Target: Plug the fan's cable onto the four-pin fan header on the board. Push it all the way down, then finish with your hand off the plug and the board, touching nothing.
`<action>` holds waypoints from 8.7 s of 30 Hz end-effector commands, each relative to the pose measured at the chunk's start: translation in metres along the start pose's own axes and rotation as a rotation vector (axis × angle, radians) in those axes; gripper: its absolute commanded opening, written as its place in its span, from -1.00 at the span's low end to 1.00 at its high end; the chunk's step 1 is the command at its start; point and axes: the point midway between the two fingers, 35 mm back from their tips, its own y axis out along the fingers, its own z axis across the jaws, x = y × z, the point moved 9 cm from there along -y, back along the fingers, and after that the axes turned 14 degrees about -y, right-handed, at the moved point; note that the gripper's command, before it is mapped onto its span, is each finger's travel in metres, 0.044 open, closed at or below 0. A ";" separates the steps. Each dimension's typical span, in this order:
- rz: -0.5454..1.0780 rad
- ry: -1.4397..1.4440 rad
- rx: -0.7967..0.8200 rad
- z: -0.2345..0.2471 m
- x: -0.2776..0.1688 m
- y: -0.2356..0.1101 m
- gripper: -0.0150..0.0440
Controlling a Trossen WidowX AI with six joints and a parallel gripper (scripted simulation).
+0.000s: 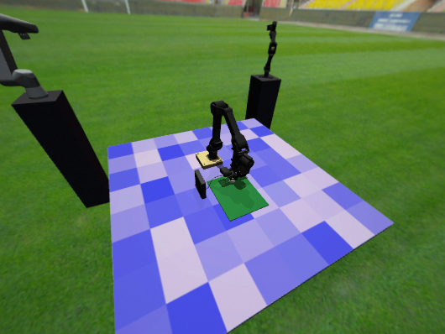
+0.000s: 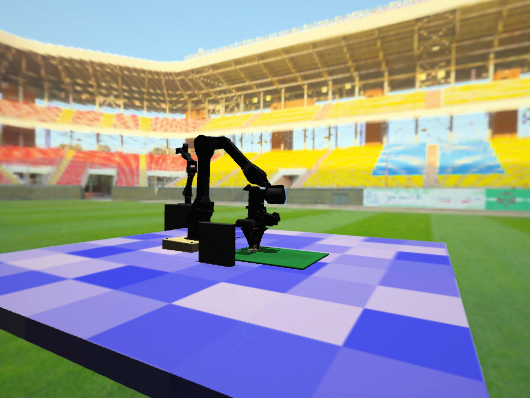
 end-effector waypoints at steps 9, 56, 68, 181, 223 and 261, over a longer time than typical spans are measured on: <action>-0.009 -0.021 0.055 0.011 0.001 -0.001 -0.49; -0.014 -0.302 0.055 0.003 -0.008 -0.050 0.40; -0.015 -0.334 0.057 0.009 -0.012 -0.045 1.00; -0.016 -0.335 0.053 0.011 -0.012 -0.001 -0.49; -0.016 -0.335 0.053 0.011 -0.012 -0.001 -0.49; -0.016 -0.335 0.053 0.011 -0.012 -0.001 -0.49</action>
